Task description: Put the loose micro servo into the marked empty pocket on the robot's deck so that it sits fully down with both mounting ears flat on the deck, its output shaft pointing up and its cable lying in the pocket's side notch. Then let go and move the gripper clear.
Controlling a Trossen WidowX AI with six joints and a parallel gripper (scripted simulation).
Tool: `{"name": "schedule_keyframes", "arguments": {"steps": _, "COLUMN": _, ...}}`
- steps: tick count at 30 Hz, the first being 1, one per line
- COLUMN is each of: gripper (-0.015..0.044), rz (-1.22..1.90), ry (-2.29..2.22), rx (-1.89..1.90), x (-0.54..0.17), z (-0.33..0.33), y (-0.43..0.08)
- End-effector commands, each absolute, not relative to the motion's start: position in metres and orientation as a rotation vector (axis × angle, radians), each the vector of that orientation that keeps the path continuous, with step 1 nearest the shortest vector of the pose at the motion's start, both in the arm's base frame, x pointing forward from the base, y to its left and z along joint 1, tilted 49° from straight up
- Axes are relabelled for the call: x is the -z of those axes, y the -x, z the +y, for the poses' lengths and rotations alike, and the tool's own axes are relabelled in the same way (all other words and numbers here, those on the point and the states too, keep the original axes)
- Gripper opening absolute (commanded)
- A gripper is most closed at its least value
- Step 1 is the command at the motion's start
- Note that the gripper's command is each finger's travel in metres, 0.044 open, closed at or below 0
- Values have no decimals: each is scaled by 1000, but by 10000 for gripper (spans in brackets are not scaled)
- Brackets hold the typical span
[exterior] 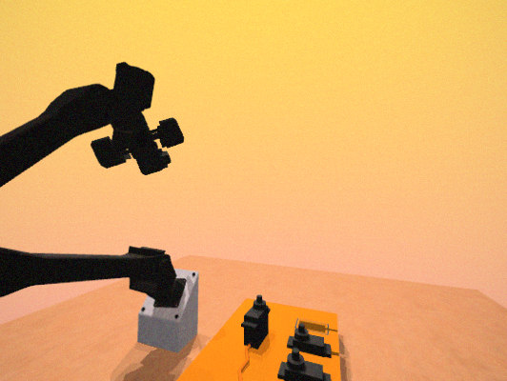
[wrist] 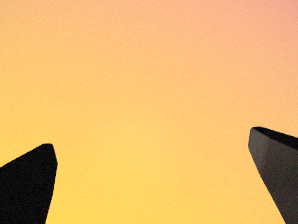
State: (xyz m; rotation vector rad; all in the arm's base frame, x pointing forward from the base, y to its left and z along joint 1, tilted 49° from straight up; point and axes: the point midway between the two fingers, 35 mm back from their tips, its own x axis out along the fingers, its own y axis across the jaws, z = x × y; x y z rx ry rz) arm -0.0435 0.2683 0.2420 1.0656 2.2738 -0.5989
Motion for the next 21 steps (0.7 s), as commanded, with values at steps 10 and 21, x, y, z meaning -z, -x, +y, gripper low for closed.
{"name": "schedule_keyframes", "arguments": {"steps": 10, "gripper": 440, "rz": 2050, "ry": -1178, "rx": 746, "x": -206, "z": 274, "y": 0}}
{"name": "schedule_keyframes", "arguments": {"steps": 21, "gripper": 440, "rz": 1667, "ry": -1281, "rx": 967, "x": -154, "z": 256, "y": -73}}
